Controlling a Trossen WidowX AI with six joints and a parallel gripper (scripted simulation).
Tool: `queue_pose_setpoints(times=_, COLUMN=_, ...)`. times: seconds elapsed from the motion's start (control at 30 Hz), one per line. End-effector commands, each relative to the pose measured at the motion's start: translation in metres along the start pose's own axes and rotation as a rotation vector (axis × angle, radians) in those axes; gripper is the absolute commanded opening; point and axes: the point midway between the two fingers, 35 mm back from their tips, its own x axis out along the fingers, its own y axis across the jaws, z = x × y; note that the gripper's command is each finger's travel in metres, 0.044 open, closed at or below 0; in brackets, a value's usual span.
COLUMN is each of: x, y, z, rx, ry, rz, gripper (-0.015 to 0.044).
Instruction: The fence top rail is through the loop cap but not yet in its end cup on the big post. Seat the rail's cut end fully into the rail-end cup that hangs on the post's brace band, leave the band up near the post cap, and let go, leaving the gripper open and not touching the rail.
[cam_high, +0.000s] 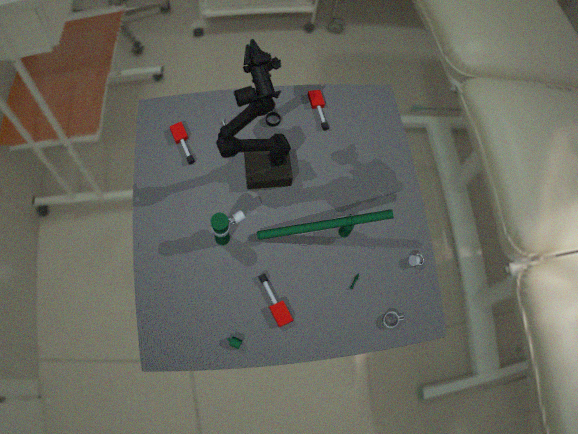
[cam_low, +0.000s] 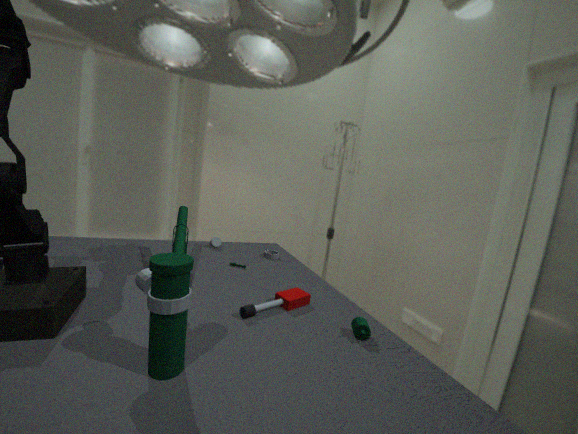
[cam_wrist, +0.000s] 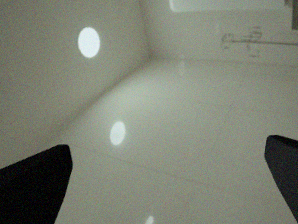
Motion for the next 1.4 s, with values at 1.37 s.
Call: queue_pose_setpoints(times=1.37, x=-0.476, y=0.067, z=0.191, rx=-0.649, ry=-2.445, rz=-0.911, gripper=0.044)
